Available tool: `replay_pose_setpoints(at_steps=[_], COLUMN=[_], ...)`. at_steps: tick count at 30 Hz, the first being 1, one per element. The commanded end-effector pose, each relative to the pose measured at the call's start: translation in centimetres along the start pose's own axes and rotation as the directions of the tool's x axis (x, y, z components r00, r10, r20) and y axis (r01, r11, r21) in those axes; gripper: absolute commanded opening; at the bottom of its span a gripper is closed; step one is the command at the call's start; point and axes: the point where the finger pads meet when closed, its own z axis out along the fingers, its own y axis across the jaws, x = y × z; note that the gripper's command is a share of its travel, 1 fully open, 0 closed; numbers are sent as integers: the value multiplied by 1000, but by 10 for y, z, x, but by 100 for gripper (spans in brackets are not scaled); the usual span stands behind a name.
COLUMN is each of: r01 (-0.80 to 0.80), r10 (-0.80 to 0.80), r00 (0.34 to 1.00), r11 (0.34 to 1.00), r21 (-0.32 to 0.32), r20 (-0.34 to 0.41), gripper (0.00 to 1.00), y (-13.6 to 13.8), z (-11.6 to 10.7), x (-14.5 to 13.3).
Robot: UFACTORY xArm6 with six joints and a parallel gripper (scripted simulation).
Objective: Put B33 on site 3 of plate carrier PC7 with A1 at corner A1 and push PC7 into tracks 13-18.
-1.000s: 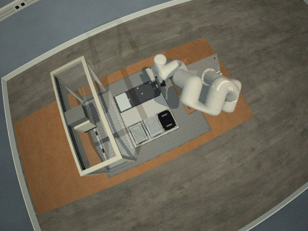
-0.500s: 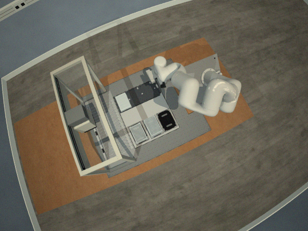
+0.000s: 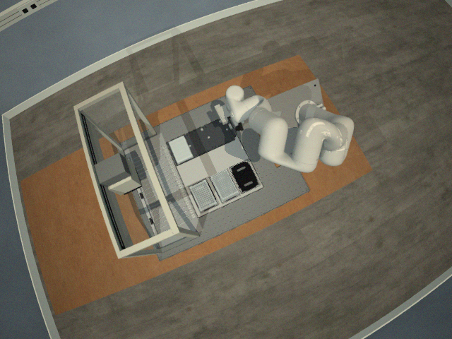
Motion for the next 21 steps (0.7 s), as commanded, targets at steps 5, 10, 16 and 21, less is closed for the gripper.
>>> replay_pose_setpoints(at_steps=[5, 10, 16, 21], r01=[1, 1, 1, 1], r10=[-1, -1, -1, -1], r00=[1000, 1000, 1000, 1000], r11=[1000, 1000, 1000, 1000], r21=[-2, -2, -2, -2], r20=[-2, -2, -2, -2], gripper=[82, 82, 82, 82], y=[1, 1, 1, 1], z=[11, 11, 12, 15], x=[1, 1, 1, 1])
